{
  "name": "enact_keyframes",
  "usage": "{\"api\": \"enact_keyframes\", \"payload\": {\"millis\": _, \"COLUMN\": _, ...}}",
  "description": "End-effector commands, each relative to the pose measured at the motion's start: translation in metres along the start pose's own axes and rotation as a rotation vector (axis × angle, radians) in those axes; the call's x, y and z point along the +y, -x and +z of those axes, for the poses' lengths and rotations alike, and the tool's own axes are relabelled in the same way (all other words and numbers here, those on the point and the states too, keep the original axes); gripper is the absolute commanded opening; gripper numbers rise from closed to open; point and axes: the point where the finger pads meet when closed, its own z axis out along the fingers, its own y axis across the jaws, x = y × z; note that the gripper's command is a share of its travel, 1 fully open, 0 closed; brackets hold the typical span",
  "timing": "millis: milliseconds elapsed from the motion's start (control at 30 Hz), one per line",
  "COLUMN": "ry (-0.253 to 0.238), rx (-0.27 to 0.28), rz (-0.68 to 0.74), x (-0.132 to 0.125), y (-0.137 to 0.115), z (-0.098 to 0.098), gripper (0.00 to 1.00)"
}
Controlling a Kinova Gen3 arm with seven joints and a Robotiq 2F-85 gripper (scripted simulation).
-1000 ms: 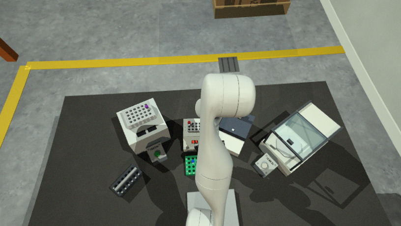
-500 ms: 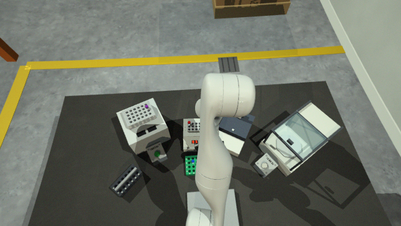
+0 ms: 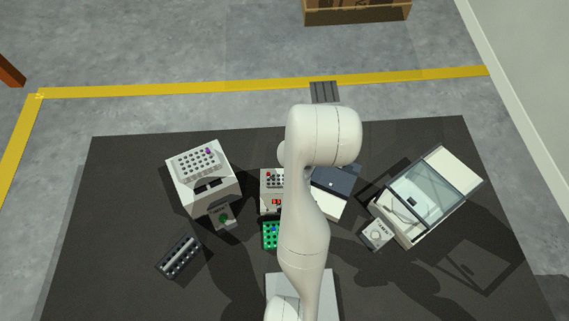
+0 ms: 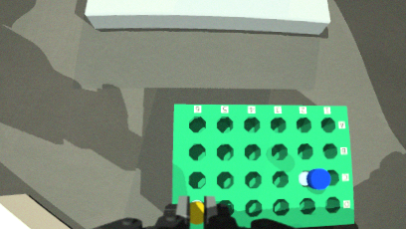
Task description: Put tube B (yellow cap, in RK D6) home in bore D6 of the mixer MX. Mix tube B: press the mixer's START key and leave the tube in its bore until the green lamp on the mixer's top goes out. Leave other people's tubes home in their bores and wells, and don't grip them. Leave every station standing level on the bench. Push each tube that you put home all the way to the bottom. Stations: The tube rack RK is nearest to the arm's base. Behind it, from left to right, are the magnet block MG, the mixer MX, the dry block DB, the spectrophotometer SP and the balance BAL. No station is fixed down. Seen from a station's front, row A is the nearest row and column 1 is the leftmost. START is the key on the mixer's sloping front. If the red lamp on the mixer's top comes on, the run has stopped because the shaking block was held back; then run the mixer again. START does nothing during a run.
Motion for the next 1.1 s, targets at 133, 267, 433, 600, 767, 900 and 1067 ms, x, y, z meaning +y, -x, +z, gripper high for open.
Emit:
{"api": "enact_keyframes", "payload": {"millis": 133, "ry": 0.000, "rx": -0.001, "rz": 0.000, "x": 0.000, "y": 0.000, "z": 0.000, "gripper": 0.10}}
{"api": "enact_keyframes", "payload": {"millis": 267, "ry": 0.000, "rx": -0.001, "rz": 0.000, "x": 0.000, "y": 0.000, "z": 0.000, "gripper": 0.10}}
{"api": "enact_keyframes", "payload": {"millis": 433, "ry": 0.000, "rx": -0.001, "rz": 0.000, "x": 0.000, "y": 0.000, "z": -0.003, "gripper": 0.10}}
{"api": "enact_keyframes", "payload": {"millis": 600, "ry": 0.000, "rx": -0.001, "rz": 0.000, "x": 0.000, "y": -0.001, "z": -0.005, "gripper": 0.10}}
{"api": "enact_keyframes", "payload": {"millis": 767, "ry": 0.000, "rx": -0.001, "rz": 0.000, "x": 0.000, "y": -0.001, "z": -0.008, "gripper": 0.10}}
{"api": "enact_keyframes", "payload": {"millis": 900, "ry": 0.000, "rx": -0.001, "rz": 0.000, "x": 0.000, "y": -0.002, "z": -0.011, "gripper": 0.10}}
{"api": "enact_keyframes", "payload": {"millis": 1067, "ry": 0.000, "rx": -0.001, "rz": 0.000, "x": 0.000, "y": -0.003, "z": -0.014, "gripper": 0.10}}
